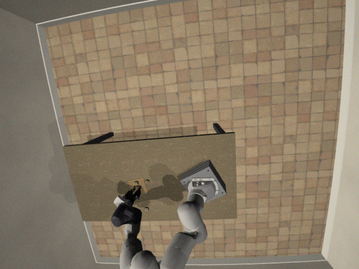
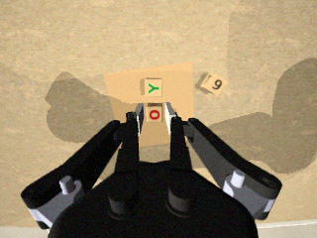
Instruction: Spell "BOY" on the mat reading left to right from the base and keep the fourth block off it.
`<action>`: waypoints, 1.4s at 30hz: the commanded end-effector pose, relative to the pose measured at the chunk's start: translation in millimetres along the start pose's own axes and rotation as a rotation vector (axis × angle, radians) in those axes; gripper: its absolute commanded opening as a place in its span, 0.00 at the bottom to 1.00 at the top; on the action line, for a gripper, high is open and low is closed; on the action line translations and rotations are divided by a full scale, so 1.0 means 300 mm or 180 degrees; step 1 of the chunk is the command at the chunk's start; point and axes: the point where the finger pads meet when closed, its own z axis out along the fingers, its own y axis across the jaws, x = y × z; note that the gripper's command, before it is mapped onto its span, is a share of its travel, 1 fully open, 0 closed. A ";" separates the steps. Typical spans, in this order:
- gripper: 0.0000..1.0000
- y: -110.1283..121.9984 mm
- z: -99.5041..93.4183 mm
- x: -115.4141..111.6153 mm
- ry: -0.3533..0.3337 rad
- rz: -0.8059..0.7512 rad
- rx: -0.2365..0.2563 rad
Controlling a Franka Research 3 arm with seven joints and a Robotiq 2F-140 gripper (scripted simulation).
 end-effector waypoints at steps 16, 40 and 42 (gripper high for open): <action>0.25 -0.004 -0.047 0.002 0.0000 0.0001 0.0010; 0.25 -0.003 -0.300 0.003 0.0000 0.0001 0.0010; 1.00 -0.003 -0.301 0.003 0.0000 0.0001 0.0010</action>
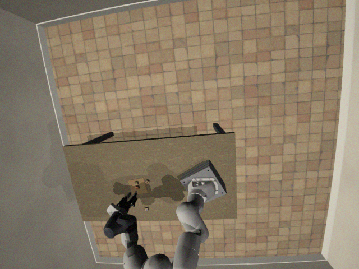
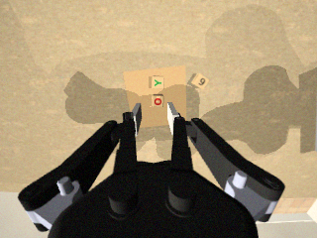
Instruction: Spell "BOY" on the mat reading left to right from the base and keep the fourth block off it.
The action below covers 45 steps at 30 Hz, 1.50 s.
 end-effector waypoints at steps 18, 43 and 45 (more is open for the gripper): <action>1.00 0.016 0.004 -0.003 0.0005 0.0085 -0.0046; 0.37 0.134 0.035 -0.722 0.0005 0.0092 -0.0046; 0.37 0.134 0.035 -0.722 0.0005 0.0092 -0.0046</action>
